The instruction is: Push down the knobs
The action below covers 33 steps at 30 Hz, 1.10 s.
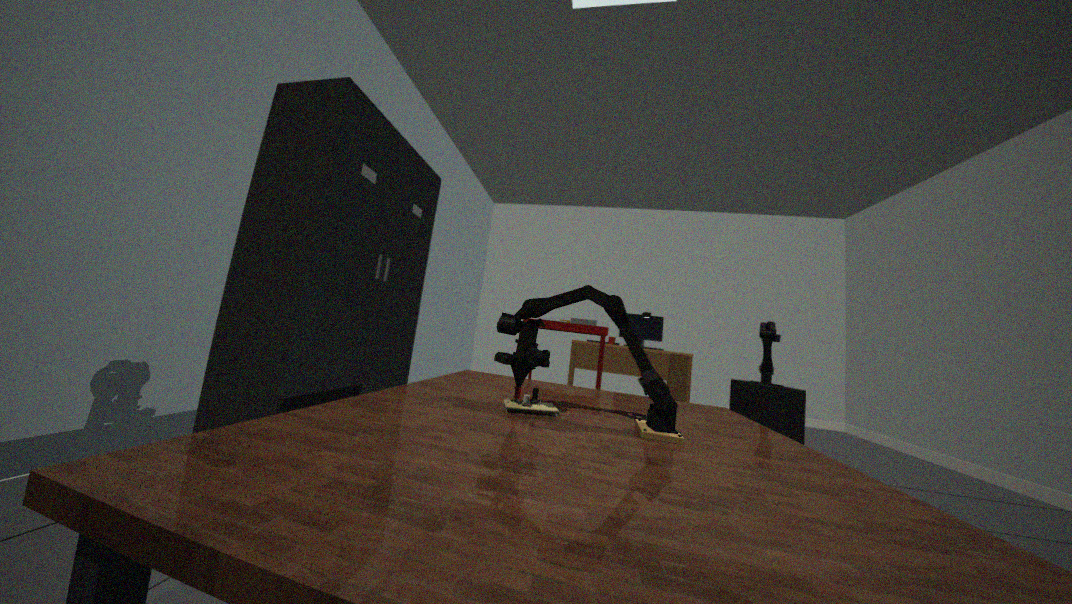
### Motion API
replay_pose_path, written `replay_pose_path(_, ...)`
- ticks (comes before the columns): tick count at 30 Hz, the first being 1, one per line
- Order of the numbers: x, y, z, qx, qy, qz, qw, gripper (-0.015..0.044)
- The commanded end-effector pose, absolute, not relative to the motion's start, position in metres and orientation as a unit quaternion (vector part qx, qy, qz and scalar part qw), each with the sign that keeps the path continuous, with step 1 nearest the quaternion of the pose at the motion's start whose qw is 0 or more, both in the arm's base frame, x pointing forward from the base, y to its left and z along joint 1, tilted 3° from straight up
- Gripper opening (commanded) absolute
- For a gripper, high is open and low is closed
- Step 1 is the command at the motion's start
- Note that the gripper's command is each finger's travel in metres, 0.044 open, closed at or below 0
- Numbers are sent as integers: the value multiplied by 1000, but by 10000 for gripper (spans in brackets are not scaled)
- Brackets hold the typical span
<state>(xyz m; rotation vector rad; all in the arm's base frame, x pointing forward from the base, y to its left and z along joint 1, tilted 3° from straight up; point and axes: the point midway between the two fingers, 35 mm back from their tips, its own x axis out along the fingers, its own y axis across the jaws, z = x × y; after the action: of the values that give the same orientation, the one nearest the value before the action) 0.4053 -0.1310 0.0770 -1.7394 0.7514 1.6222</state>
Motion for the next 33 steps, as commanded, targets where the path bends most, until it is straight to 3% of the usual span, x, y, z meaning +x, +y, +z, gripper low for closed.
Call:
replay_pose_path(1, 410, -130, 43, -646, 286, 633, 318, 0)
replay_pose_path(33, 410, -131, 59, -646, 286, 633, 318, 0)
